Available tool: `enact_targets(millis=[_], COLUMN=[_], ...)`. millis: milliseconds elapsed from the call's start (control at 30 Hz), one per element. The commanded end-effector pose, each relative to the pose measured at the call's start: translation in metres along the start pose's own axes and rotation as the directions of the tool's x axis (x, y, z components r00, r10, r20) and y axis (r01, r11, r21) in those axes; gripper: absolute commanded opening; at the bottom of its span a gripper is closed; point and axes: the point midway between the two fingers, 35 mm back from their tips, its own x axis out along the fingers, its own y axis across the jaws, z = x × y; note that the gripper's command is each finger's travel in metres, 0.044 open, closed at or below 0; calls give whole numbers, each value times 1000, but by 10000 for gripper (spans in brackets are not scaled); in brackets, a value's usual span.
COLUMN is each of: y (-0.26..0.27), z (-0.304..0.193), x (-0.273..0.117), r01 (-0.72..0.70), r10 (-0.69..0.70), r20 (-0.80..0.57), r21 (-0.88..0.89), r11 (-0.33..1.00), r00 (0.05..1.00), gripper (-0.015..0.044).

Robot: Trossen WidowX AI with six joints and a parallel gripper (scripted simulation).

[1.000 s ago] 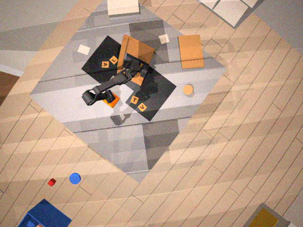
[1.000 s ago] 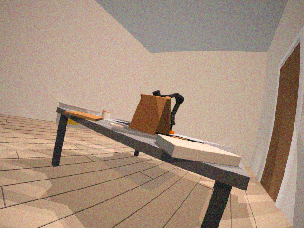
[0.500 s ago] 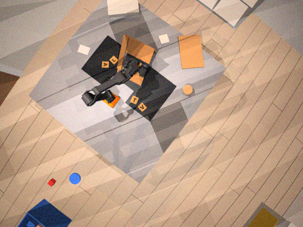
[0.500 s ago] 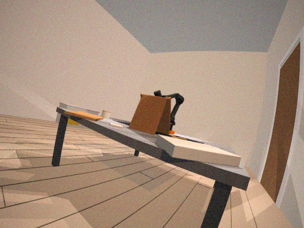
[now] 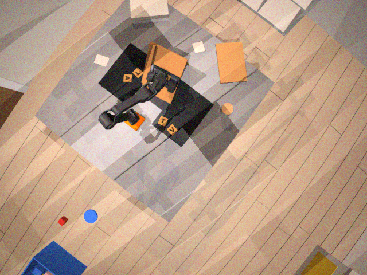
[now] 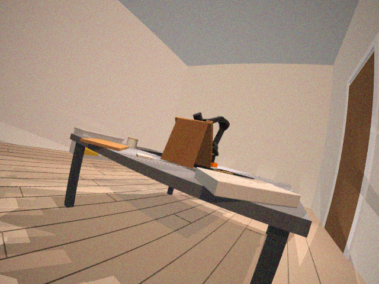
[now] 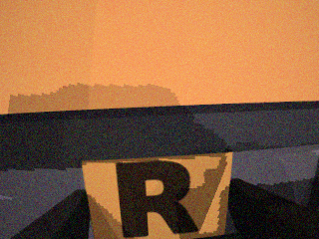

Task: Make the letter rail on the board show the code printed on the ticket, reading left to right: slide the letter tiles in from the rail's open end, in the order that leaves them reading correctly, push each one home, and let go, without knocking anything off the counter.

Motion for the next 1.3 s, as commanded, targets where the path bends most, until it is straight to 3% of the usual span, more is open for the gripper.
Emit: enact_targets(millis=[0, 1267], y=[3, 23], z=[1, 1], x=[0, 0], r01=[2, 1], r10=[-2, -1], r20=[5, 5], r21=[2, 4], r11=[1000, 1000], r00=[1000, 1000], gripper=[0, 0])
